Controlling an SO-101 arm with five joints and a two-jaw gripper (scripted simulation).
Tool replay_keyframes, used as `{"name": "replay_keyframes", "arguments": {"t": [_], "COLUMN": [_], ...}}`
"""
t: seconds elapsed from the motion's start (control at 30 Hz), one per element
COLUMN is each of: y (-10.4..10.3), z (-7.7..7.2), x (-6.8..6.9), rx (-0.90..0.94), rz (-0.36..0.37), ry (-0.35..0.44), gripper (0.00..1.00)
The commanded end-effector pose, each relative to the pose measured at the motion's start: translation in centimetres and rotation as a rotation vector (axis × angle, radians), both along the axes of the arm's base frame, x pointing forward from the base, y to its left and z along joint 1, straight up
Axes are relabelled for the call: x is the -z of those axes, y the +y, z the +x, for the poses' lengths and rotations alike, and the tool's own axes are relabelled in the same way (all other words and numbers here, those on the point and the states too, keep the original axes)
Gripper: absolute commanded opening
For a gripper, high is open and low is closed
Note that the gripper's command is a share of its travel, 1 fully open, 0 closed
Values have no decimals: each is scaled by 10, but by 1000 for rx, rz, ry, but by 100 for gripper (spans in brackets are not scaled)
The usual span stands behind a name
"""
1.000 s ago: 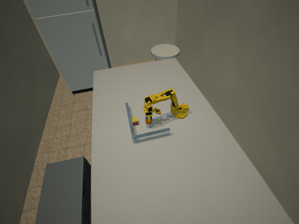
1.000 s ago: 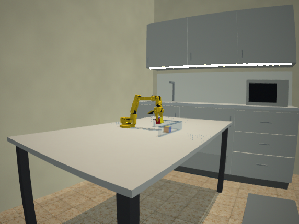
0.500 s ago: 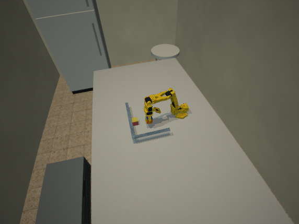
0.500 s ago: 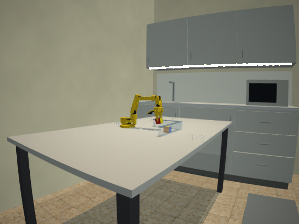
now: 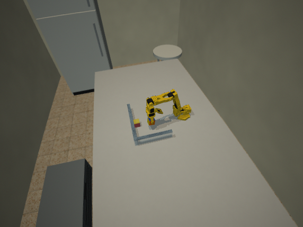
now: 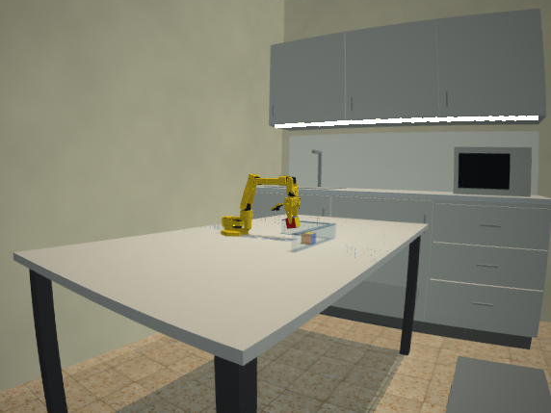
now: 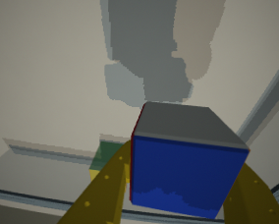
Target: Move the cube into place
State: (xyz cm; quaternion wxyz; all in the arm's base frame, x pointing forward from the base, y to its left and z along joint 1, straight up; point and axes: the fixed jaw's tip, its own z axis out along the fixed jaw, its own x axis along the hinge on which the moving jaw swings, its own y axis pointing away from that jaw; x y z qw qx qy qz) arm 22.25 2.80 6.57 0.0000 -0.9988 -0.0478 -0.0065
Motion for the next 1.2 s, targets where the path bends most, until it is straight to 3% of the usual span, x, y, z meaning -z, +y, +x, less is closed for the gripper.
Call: {"name": "replay_keyframes", "arguments": {"t": [0.0,1.17], "y": [0,-1], "z": [5,5], "x": [-11,-11], "rx": [-12,-101], "rz": [10,5], "ry": [-57,-52], "gripper": [22,22]}}
